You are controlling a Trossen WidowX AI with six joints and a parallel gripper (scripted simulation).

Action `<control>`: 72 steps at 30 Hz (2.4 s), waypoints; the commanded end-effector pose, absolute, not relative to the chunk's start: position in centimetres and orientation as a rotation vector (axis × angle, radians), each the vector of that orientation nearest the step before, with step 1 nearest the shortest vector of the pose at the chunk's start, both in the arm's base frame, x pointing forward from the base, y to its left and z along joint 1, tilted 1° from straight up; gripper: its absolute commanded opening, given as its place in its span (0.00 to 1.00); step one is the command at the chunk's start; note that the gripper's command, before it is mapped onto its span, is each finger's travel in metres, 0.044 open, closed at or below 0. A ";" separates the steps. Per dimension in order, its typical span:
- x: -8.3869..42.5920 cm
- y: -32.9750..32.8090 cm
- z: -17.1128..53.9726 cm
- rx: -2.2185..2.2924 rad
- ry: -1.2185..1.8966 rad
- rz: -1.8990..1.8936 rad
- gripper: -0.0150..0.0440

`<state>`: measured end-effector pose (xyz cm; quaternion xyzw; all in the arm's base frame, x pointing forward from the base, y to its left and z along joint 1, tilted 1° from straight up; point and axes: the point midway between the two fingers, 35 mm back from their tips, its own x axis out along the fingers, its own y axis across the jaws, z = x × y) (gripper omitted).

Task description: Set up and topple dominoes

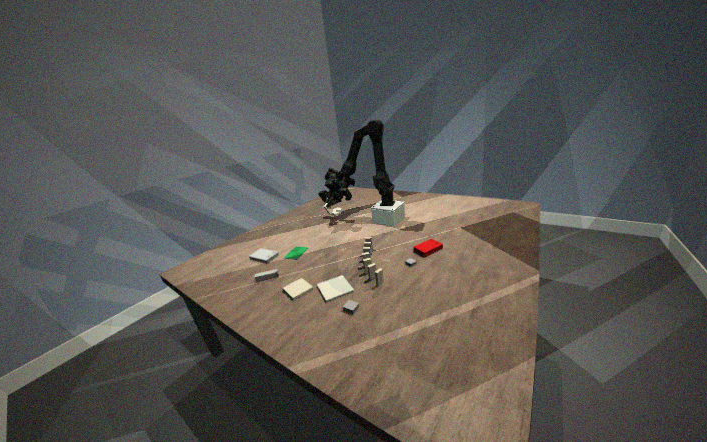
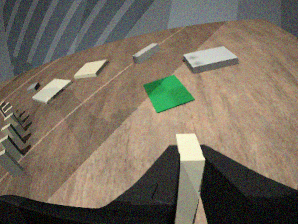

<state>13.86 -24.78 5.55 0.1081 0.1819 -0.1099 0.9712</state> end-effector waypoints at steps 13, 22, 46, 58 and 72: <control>11.0 -20.9 7.9 -0.002 0.004 -0.208 0.30; 11.0 -20.9 7.9 -0.005 0.000 -0.208 0.30; 12.0 -21.3 6.1 0.076 0.028 -0.174 0.30; 11.8 -22.0 4.1 0.065 0.027 -0.181 0.30; 11.6 -22.2 1.7 0.048 0.026 -0.187 0.30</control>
